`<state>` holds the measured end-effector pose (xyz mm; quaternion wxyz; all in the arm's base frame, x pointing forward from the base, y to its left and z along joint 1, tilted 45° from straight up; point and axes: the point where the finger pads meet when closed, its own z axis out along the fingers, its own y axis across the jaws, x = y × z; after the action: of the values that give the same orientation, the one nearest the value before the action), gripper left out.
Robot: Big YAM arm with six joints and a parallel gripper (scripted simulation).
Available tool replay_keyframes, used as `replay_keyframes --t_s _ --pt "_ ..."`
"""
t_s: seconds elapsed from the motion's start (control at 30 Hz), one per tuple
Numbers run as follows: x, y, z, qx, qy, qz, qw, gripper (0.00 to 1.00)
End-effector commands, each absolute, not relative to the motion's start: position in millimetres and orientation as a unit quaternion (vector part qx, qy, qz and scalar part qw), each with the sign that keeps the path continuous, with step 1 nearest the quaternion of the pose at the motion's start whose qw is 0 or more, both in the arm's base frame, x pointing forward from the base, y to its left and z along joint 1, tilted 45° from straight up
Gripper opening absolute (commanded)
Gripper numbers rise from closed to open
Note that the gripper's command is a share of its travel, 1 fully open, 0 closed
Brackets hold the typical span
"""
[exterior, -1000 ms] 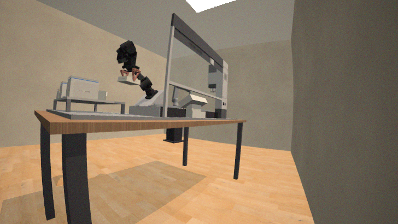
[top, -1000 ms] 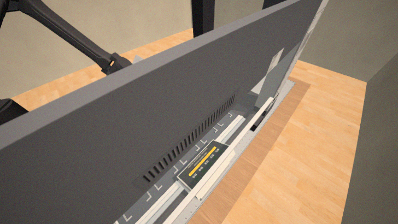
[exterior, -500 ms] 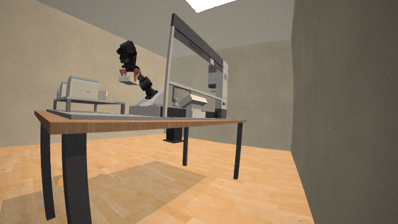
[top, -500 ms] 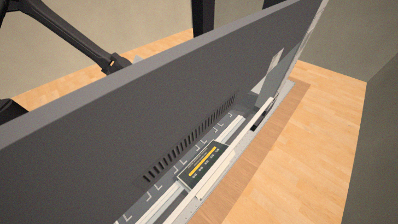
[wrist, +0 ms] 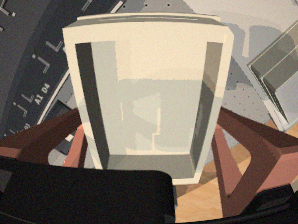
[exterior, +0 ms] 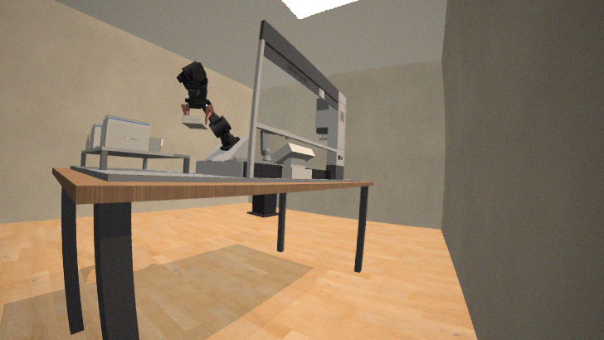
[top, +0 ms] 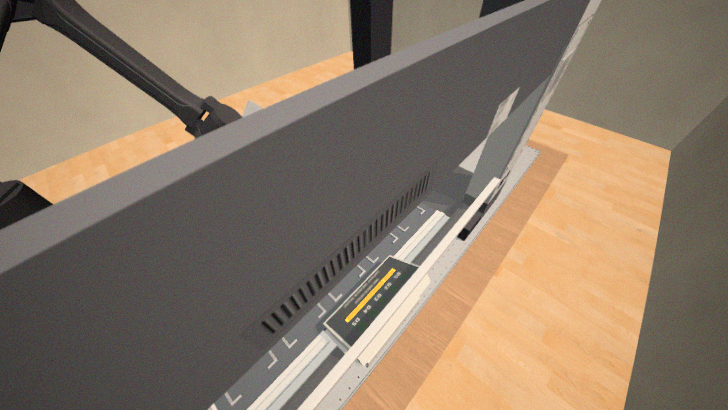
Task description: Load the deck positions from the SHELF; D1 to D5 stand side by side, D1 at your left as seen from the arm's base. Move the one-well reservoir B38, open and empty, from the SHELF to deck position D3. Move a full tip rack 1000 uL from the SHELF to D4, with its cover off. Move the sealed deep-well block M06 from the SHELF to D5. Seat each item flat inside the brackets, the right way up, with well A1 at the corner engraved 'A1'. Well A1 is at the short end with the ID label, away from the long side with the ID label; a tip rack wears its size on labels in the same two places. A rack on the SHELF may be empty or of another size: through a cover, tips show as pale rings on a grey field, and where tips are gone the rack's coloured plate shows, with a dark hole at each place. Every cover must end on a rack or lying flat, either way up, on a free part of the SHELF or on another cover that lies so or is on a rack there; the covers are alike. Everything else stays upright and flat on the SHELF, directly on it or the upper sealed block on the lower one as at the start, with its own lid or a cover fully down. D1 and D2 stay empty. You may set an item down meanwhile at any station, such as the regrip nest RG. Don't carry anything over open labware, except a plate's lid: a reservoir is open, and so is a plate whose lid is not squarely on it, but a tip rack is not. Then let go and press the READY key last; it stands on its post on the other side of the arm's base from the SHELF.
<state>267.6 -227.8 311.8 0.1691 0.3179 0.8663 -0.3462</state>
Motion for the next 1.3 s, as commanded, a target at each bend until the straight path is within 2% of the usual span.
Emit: replay_keyframes --t_s 0.0,1.1,1.27 --pt "275.2 -224.3 343.1 0.282 0.872 -0.354 0.187 0.0" --pt "275.1 -224.8 343.3 0.284 0.871 -0.354 0.188 0.0" --pt "275.3 -224.3 343.1 0.238 0.885 -0.363 0.169 0.0"
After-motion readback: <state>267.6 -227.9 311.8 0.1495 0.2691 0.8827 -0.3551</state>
